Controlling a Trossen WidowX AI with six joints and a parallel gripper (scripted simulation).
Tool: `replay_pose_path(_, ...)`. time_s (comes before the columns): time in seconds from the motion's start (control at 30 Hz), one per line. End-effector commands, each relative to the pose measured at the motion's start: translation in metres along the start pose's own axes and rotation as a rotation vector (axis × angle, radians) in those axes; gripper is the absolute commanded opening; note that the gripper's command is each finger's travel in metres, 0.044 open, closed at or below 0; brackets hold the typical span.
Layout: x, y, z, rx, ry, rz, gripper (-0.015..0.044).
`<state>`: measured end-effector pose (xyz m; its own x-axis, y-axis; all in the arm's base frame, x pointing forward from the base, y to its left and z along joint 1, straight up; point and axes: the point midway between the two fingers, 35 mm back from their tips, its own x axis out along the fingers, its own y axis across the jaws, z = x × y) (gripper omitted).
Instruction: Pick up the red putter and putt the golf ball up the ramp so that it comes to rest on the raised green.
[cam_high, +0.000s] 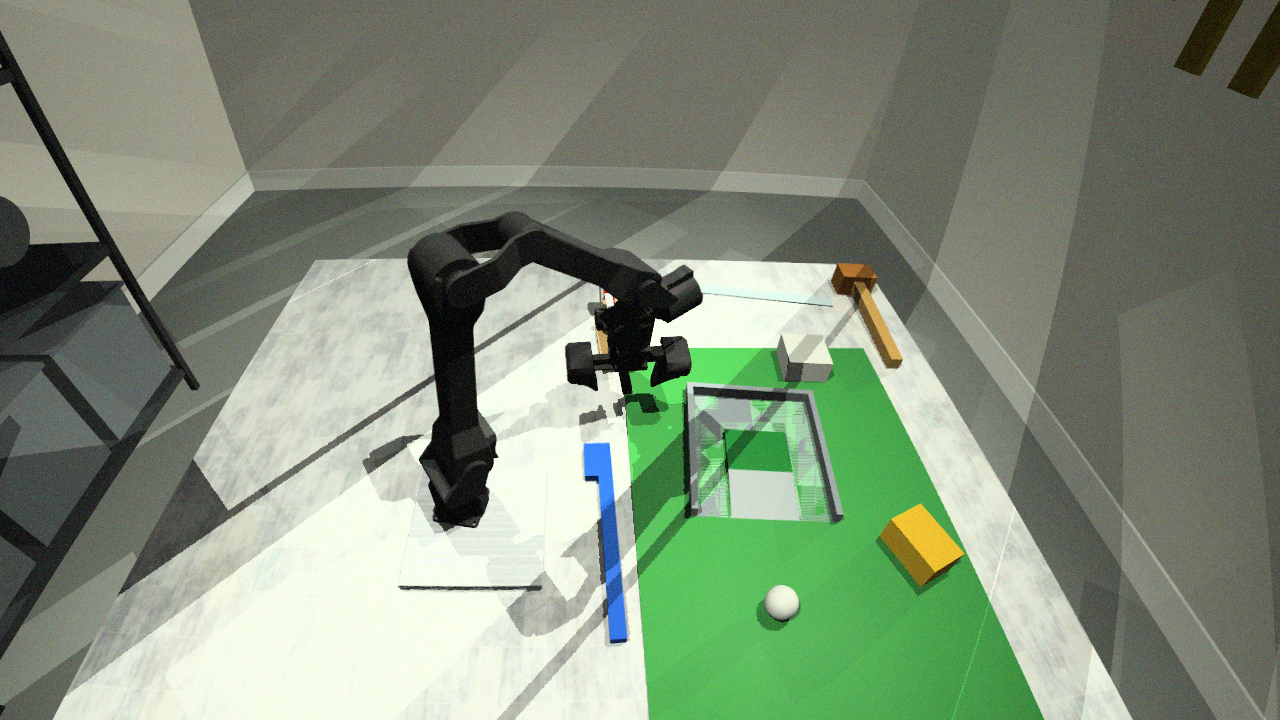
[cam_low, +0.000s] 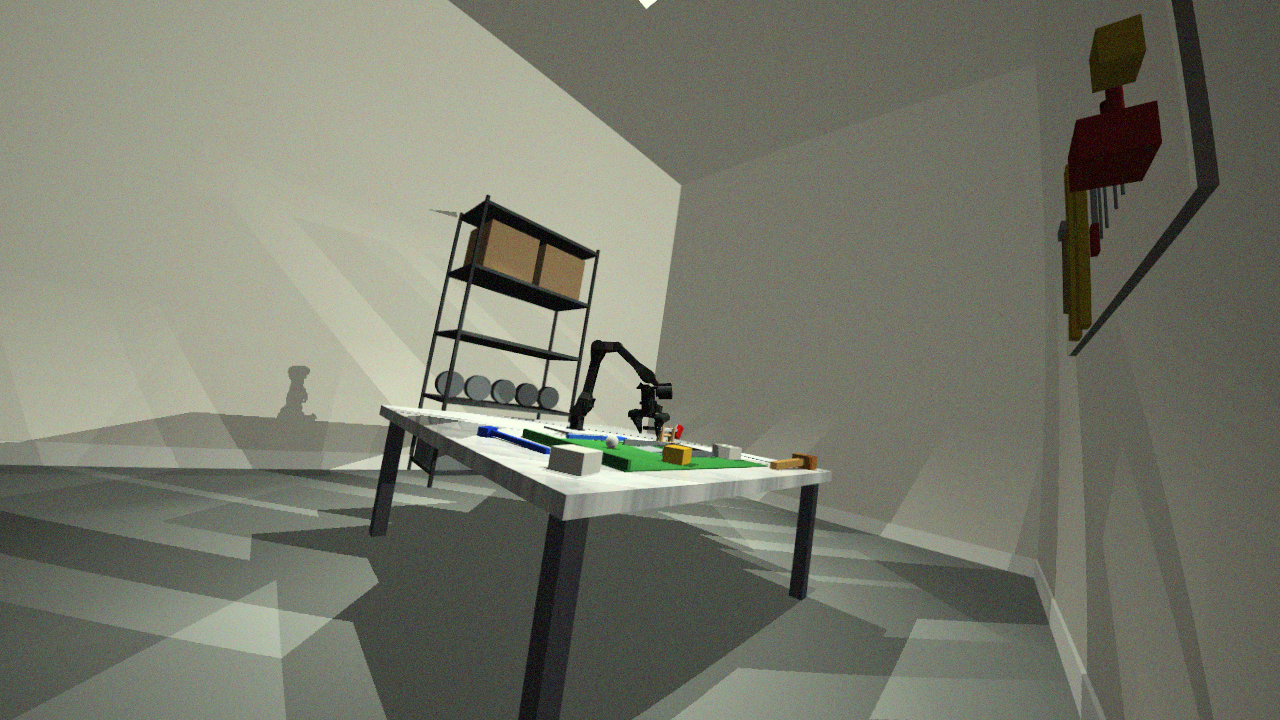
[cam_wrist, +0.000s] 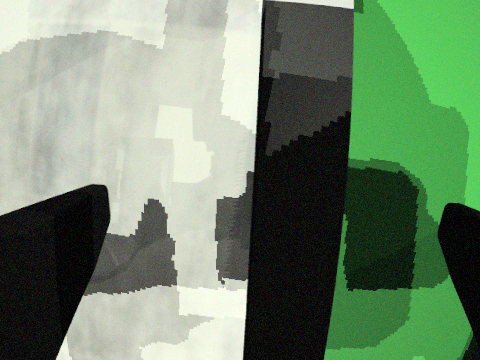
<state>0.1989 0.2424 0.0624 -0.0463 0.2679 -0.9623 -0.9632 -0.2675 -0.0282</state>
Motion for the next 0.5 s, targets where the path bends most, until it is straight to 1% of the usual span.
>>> replay_pose_path(0.0,0.0043,0.0015,-0.0015,-0.003,0.002,0.008,0.0440)
replay_pose_path(0.03,0.0043,0.0015,-0.0015,-0.003,0.002,0.008,0.0440)
replay_pose_path(0.47,0.0012,0.0001,-0.0004,0.000,0.001,0.001,0.0099)
